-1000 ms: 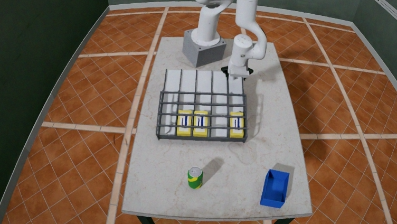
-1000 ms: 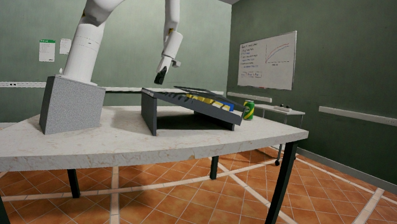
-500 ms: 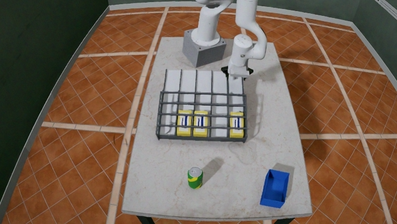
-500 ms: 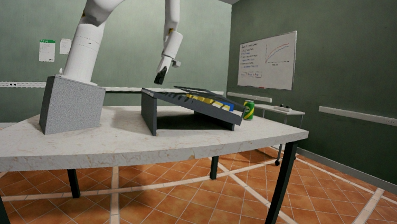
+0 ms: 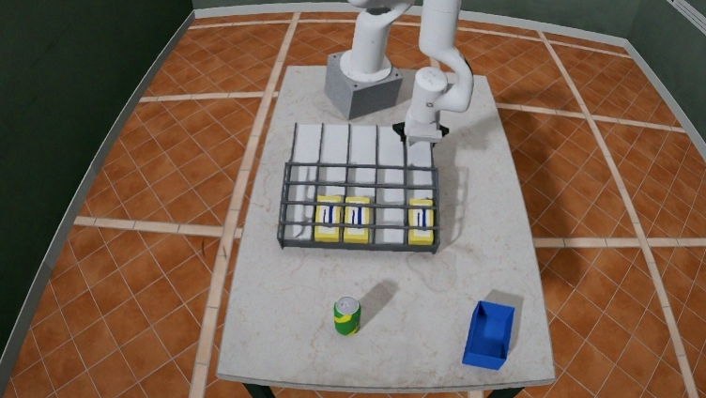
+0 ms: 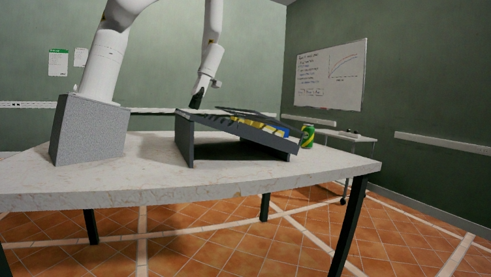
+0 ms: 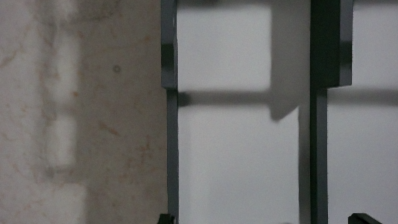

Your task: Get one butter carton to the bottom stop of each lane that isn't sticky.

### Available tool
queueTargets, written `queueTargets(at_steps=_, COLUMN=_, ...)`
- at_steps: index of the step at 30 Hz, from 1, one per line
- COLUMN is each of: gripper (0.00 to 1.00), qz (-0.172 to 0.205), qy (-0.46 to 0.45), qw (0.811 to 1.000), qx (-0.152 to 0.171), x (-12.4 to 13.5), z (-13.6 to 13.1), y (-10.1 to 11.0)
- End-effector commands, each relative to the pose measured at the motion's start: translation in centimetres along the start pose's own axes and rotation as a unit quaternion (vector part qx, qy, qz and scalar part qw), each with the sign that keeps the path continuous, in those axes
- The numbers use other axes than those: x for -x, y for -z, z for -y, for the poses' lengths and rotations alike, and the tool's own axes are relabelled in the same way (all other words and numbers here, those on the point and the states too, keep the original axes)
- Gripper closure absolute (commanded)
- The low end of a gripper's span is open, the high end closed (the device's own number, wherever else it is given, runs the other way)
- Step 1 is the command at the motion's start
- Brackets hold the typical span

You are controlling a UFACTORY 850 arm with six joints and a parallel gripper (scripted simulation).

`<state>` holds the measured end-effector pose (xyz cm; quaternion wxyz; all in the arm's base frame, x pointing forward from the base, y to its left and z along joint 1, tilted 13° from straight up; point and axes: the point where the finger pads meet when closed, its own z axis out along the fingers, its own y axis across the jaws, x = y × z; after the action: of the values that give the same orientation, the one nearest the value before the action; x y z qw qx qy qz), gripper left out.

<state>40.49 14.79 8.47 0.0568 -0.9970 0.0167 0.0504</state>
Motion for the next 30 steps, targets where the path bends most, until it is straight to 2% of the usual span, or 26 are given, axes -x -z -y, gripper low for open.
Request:
queueTargets(at_steps=1, gripper=0.0, qz=-0.002, qy=0.0, qw=1.0, qx=-0.002, x=-0.18, z=0.09, y=-0.14)
queueTargets(at_steps=9, gripper=0.0, qz=-0.002, qy=0.0, qw=1.0, qx=-0.002, x=-0.18, z=0.09, y=-0.14)
queueTargets(at_steps=10, gripper=1.0, qz=-0.002, qy=0.001, qw=1.0, qx=-0.001, x=-0.19, z=0.09, y=-0.11)
queueTargets(at_steps=30, gripper=1.0, qz=-0.002, qy=0.001, qw=1.0, qx=-0.001, x=-0.19, z=0.09, y=-0.11)
